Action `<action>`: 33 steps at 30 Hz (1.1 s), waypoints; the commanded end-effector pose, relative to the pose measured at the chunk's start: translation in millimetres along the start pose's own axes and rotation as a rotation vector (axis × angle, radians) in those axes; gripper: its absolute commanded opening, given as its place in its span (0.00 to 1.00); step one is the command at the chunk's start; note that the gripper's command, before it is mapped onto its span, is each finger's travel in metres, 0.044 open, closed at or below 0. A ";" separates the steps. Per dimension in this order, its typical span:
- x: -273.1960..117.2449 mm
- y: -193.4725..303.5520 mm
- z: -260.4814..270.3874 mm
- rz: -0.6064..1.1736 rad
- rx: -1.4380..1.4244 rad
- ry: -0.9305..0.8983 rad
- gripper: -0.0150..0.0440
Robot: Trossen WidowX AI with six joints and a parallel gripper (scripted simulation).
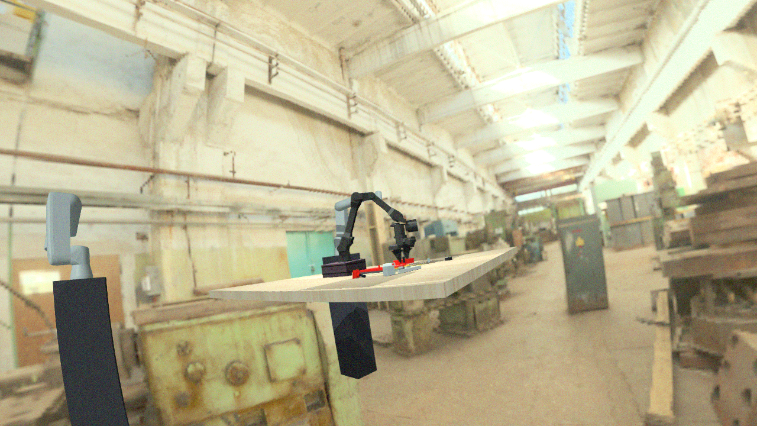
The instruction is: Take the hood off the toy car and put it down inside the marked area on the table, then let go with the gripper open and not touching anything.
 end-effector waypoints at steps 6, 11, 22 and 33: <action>4.9 0.4 -0.2 0.001 -0.003 0.002 0.25; 7.3 0.4 -0.2 0.001 -0.003 0.002 0.25; 12.7 0.6 -0.2 0.001 -0.003 0.002 0.25; 18.1 1.0 -0.2 0.001 -0.003 0.002 0.25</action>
Point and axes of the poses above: the point midway between the two fingers, 35 mm back from their tips, its own x axis out along the fingers, its own z axis across the jaws, y = z × x, the point moved 9 cm from there along -x, back along the fingers, and after that the axes turned 15 degrees about -x, right-handed, at the moved point
